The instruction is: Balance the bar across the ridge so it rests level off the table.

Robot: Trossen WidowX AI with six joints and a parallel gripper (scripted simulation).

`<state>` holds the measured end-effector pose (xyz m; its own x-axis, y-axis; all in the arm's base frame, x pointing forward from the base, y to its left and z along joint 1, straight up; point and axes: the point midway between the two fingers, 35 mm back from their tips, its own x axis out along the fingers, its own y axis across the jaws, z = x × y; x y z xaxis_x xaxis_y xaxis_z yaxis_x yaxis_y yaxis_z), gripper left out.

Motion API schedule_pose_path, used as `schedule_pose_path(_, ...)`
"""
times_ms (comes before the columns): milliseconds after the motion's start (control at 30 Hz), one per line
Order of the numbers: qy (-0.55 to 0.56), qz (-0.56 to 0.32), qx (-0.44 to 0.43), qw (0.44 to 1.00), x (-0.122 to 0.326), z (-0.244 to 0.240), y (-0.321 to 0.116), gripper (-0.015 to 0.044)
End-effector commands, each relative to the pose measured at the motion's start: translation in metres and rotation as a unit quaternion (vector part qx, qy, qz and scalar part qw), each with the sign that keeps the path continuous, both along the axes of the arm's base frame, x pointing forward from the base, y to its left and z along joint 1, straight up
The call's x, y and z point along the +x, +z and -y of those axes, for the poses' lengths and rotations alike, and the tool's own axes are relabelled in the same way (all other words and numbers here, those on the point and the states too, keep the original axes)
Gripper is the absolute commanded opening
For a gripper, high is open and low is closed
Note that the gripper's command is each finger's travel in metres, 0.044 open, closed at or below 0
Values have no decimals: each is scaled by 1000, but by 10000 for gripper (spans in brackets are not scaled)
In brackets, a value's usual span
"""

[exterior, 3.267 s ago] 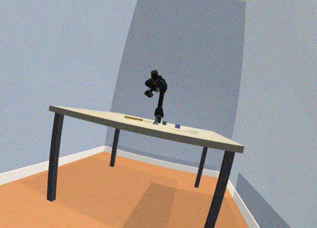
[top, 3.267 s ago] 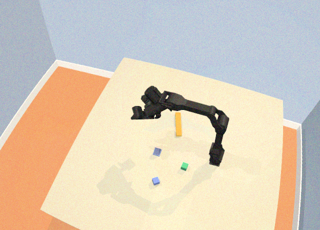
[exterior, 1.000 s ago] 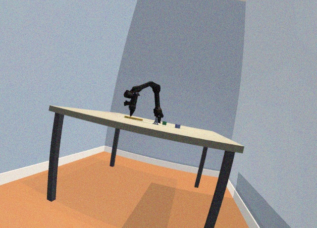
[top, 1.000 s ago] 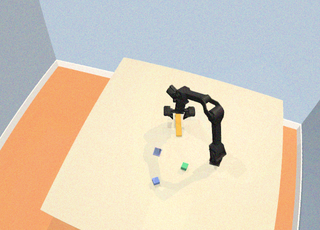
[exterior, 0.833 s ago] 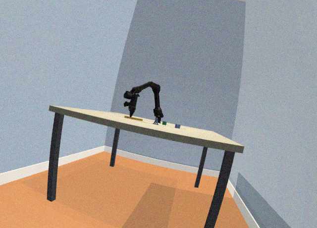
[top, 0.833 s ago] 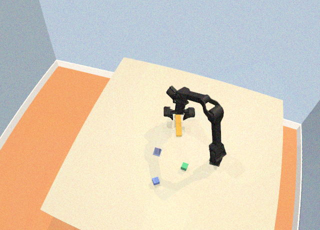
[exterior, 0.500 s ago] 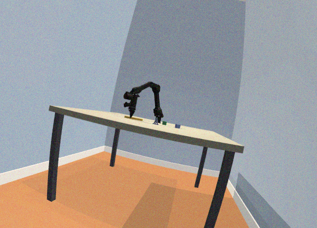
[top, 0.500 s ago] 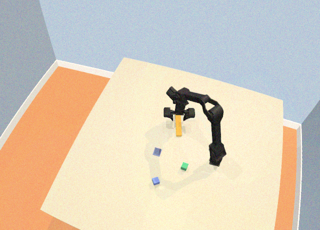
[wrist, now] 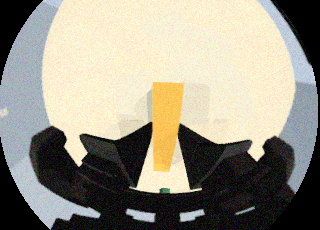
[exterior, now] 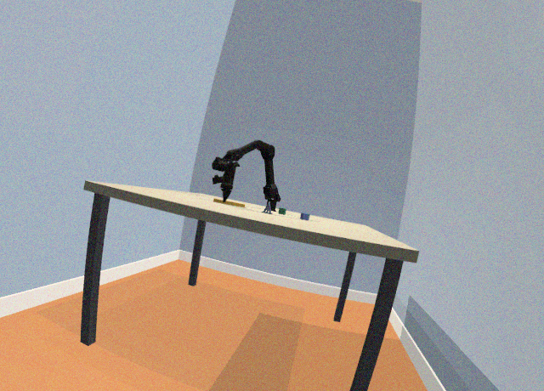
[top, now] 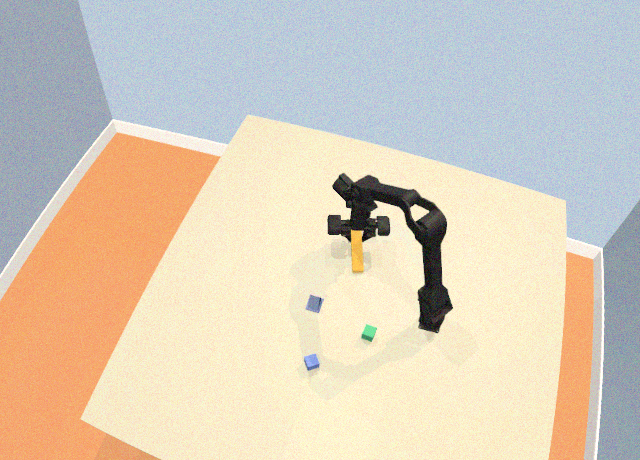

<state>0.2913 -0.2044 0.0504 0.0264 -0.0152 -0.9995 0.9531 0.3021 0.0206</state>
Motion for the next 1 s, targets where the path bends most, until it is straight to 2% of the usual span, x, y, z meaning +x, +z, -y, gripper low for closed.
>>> schedule_pose_path(0, 0, 0, 0, 1000, 0, 0, 0, 131)
schedule_pose_path(133, 0, 0, 0, 1000, 0, 0, 0, 104)
schedule_pose_path(267, 0, 0, 0, 1000, 1, 1, 6, 0)
schedule_pose_path(967, 2, -1, -1, 1000, 3, 2, 59, 0)
